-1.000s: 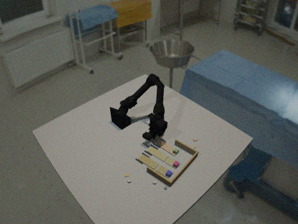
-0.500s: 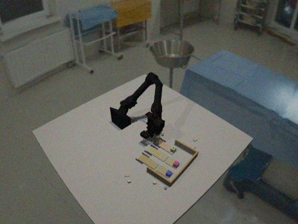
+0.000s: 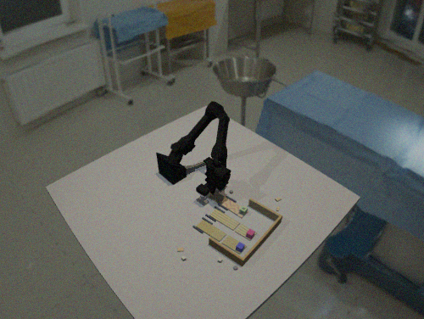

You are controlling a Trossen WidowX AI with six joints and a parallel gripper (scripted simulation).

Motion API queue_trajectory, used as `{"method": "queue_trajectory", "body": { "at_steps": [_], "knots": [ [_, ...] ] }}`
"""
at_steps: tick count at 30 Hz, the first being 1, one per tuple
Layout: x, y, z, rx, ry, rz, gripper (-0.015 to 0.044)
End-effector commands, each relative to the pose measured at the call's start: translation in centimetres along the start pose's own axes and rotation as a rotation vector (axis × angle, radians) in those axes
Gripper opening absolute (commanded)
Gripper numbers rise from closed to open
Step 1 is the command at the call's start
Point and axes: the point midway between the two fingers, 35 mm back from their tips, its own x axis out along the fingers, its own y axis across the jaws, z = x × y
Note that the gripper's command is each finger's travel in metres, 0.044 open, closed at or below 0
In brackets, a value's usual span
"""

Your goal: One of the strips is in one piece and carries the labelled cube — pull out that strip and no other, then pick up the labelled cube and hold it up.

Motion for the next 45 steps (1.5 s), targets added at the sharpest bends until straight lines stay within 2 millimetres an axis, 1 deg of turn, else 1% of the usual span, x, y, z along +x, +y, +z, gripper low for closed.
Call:
{"method": "queue_trajectory", "body": {
  "at_steps": [1, 34, 45],
  "knots": [
    [0.4, -0.1, -1.4, 0.007, 0.022, 0.002, 0.0],
    [0.3, -0.2, -6.3, 0.008, 0.024, 0.002, 0.0],
    [0.3, -0.2, -6.4, 0.008, 0.024, 0.002, 0.0]
  ]
}}
